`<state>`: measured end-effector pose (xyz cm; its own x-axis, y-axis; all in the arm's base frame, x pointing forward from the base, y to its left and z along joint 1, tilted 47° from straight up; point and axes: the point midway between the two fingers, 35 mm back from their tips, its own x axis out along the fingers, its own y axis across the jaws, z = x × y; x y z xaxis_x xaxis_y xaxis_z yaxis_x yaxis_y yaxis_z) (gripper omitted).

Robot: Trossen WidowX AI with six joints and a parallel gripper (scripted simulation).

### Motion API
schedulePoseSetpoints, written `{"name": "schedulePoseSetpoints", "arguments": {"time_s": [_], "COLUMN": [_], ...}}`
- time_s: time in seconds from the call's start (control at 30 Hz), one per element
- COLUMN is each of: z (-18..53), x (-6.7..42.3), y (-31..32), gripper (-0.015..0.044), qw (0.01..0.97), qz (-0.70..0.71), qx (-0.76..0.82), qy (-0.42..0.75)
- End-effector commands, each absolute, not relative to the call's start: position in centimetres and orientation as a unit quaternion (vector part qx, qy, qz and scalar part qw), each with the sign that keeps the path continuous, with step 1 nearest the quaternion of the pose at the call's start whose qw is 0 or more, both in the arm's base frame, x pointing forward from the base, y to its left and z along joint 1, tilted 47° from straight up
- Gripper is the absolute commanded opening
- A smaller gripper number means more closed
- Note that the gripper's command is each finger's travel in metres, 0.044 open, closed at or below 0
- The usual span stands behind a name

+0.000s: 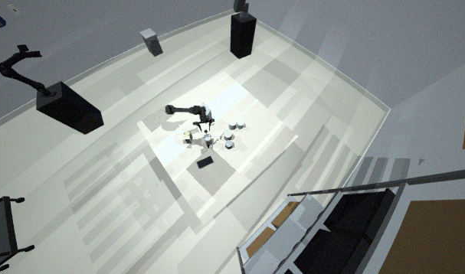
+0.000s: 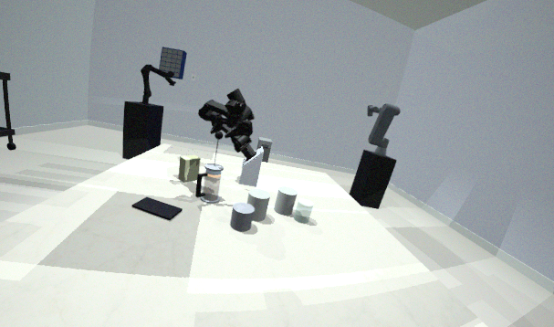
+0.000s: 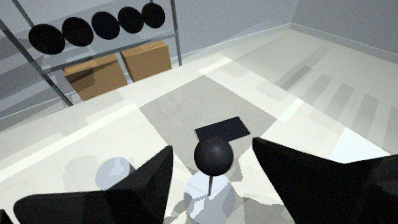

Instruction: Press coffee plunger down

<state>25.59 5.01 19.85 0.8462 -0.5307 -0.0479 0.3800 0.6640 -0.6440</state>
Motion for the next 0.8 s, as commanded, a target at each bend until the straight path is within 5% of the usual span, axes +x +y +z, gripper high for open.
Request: {"name": "schedulePoseSetpoints", "arguments": {"time_s": [0.0, 0.1, 0.77], "z": [19.76, 19.76, 18.81], "x": [25.65, 25.65, 26.12], "y": [4.98, 4.98, 4.35], "gripper": [0.0204, 0.0125, 0.0122], "qw": [0.904, 0.904, 0.905], "qz": [-0.25, -0.25, -0.249], "qx": [-0.326, -0.326, -0.325], "qy": [0.117, 0.117, 0.119]}}
